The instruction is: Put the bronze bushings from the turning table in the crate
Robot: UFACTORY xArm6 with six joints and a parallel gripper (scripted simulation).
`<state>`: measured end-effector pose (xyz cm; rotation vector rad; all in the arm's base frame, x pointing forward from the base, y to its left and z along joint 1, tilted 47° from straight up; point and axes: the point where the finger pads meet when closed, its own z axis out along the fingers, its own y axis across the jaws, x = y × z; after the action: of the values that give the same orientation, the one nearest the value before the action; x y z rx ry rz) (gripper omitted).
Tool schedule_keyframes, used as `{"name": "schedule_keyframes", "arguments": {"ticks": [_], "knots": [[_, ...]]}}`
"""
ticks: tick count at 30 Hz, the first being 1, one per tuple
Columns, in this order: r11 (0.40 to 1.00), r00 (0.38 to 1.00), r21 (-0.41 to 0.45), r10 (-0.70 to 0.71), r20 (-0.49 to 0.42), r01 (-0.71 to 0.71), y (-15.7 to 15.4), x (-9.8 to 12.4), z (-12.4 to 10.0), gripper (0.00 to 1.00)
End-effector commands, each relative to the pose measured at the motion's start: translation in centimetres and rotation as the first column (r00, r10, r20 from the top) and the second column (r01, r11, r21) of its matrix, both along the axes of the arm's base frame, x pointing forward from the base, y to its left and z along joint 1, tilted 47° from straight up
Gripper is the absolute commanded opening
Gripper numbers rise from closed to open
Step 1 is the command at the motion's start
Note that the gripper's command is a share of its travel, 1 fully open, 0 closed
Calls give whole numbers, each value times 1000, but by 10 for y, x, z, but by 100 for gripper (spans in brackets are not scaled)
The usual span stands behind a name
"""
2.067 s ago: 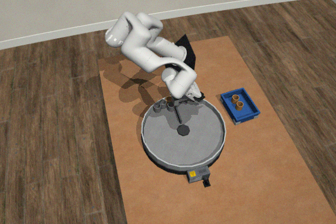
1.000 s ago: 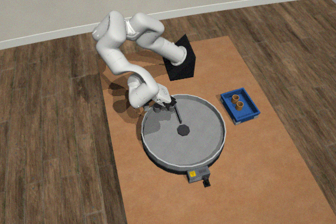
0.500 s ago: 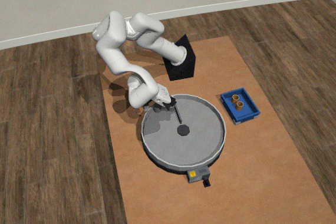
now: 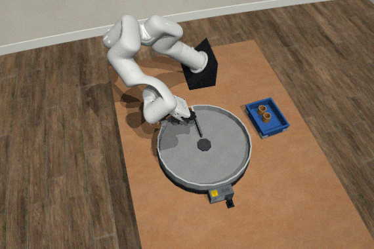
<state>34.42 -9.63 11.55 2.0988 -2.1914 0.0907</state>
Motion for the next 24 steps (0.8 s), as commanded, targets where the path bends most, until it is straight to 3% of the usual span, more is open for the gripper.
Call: {"name": "schedule_keyframes", "arguments": {"ticks": [1,24], "knots": [[1000,1000,0,2,3,-2,-1,1,0,10],[1000,1000,0,2,3,-2,-10,1,-9,10]]}}
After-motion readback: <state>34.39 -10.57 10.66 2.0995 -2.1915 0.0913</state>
